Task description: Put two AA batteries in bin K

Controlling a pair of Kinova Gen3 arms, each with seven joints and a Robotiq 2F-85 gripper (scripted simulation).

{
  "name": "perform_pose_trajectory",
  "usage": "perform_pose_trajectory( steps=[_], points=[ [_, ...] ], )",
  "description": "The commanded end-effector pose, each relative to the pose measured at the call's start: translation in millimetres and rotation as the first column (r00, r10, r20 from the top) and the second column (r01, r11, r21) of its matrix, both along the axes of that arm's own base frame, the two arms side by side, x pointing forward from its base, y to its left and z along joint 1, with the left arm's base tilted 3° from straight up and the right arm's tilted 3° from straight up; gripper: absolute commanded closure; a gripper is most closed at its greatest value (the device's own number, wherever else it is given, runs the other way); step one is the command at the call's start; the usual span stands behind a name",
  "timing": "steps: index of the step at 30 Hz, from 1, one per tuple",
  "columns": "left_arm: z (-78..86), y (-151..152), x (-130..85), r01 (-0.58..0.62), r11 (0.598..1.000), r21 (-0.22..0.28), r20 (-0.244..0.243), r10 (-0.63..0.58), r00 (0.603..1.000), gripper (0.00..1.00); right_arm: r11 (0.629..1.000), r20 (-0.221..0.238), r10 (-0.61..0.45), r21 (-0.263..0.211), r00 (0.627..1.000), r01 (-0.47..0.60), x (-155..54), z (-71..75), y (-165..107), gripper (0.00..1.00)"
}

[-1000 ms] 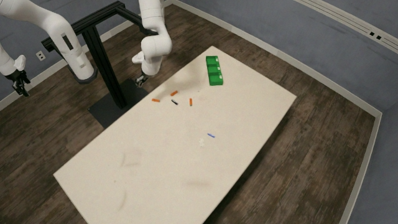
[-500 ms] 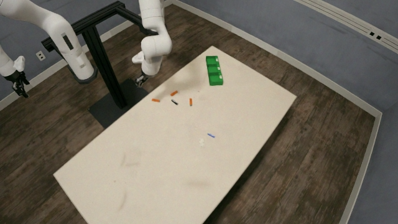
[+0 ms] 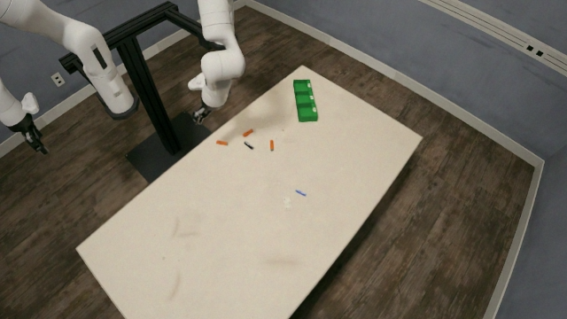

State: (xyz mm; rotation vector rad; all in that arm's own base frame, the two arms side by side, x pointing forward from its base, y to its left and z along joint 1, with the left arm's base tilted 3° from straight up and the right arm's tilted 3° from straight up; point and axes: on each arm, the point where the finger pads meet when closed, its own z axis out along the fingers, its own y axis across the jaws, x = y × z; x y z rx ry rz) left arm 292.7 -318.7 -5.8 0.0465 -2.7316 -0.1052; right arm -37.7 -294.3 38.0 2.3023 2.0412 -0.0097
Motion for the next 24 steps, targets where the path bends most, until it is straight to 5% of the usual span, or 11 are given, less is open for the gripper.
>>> perform_pose_trajectory(
  steps=[1, 18, 22, 24],
  points=[
    [0.9, -0.5, 0.4, 0.000, 1.000, -0.001, 0.001, 0.000, 1.000, 0.002, 0.996, -0.004, 0.085, 0.003, 0.996, -0.085, 26.2, 0.1, -4.4, 0.002],
    [0.9, -0.5, 0.4, 0.000, 1.000, -0.001, 0.001, 0.000, 1.000, 0.002, 0.994, -0.004, 0.105, 0.003, 0.994, -0.105, 32.2, 0.1, -4.5, 0.002],
    [-32.4, 1.0, 1.8, 0.000, 1.000, -0.001, 0.001, 0.000, 1.000, 0.002, 0.994, -0.004, 0.105, 0.003, 0.994, -0.105, 32.2, 0.1, -4.5, 0.002],
    [-32.4, 1.0, 1.8, 0.000, 1.000, -0.001, 0.001, 0.000, 1.000, 0.002, 0.994, -0.004, 0.105, 0.003, 0.994, -0.105, 32.2, 0.1, -4.5, 0.002]
  ],
)
